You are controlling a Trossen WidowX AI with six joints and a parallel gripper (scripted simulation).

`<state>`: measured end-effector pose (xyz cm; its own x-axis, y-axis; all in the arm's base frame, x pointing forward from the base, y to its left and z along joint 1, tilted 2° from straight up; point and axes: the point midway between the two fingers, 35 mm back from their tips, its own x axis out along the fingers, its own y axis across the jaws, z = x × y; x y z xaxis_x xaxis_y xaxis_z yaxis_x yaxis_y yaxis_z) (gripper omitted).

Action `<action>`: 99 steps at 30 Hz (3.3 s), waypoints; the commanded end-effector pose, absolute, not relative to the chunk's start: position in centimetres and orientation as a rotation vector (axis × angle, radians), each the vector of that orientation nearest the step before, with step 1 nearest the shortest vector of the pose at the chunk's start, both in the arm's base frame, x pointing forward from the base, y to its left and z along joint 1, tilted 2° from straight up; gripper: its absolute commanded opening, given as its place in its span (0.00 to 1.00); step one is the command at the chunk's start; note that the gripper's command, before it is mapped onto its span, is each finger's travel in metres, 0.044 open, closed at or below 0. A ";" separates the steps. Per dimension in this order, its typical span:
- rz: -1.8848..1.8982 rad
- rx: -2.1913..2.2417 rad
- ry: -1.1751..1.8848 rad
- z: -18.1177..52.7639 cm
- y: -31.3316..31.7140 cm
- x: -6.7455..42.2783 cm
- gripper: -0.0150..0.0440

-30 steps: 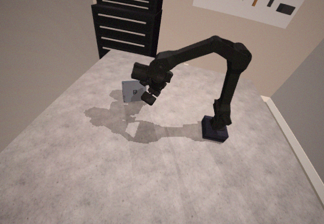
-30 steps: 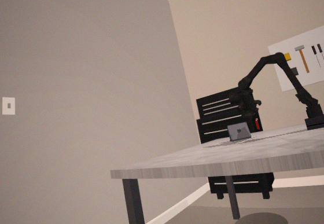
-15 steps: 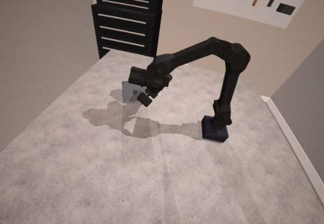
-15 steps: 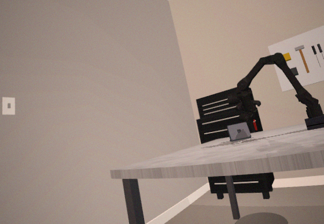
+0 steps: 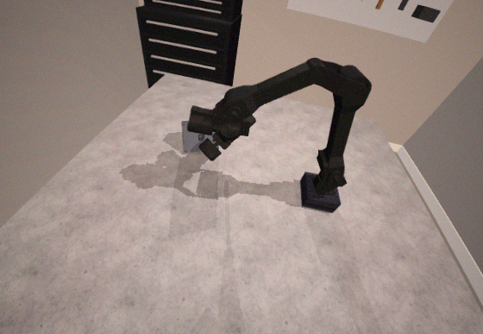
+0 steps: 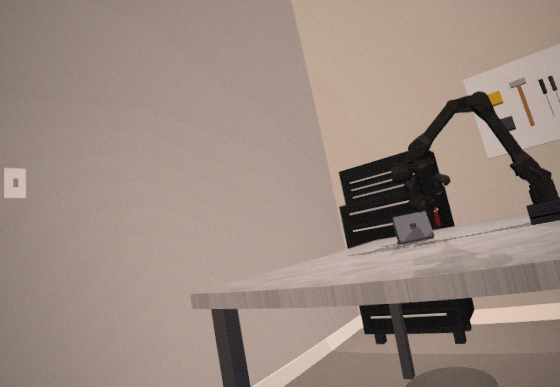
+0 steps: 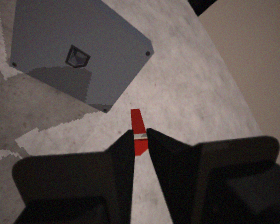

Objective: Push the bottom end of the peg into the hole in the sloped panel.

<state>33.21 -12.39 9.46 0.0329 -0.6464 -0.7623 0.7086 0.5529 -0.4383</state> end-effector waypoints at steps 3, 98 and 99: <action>-1.075 0.080 1.085 9.5 -12.1 33.6 0.25; -1.263 0.389 0.401 9.4 -8.2 39.5 0.25; -1.263 0.389 0.400 9.4 -8.3 39.5 0.25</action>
